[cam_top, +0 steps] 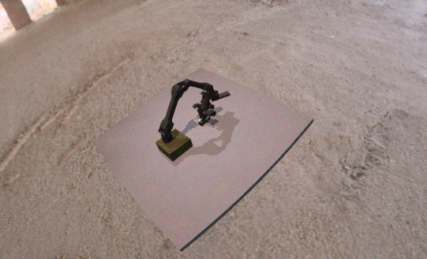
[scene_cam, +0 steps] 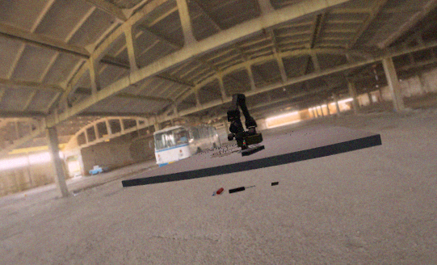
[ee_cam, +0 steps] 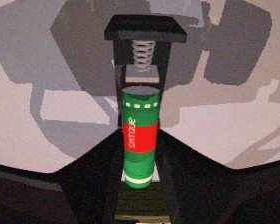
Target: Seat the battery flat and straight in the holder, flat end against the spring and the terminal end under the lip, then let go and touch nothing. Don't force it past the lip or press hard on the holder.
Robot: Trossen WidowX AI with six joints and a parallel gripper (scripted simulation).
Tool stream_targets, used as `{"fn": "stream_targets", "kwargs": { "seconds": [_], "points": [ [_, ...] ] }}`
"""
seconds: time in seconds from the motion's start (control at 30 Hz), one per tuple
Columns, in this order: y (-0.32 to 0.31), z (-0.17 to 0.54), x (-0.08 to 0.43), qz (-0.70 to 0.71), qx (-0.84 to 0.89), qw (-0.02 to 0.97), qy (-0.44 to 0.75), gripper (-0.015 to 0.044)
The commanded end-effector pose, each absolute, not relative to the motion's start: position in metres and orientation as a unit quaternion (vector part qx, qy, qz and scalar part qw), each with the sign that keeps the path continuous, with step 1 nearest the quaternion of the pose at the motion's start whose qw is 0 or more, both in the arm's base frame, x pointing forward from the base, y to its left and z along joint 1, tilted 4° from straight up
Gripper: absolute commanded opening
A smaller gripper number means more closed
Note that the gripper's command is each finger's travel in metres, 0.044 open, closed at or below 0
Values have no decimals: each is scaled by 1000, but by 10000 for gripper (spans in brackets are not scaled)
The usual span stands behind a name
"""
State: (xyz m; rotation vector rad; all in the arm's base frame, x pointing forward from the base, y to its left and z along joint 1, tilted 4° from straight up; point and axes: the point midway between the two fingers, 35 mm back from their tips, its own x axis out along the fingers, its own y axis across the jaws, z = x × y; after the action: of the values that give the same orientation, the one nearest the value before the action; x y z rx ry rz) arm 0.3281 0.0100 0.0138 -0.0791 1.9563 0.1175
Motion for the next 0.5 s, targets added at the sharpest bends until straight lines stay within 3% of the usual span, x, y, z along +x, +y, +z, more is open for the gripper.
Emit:
{"fn": "stream_targets", "kwargs": {
  "seconds": [0.0, 0.47],
  "points": [
    [10, 13, 330, 47, -35, 548, 834, 60],
    [10, 10, 334, 48, -34, 534, 844, 60]
  ]
}}
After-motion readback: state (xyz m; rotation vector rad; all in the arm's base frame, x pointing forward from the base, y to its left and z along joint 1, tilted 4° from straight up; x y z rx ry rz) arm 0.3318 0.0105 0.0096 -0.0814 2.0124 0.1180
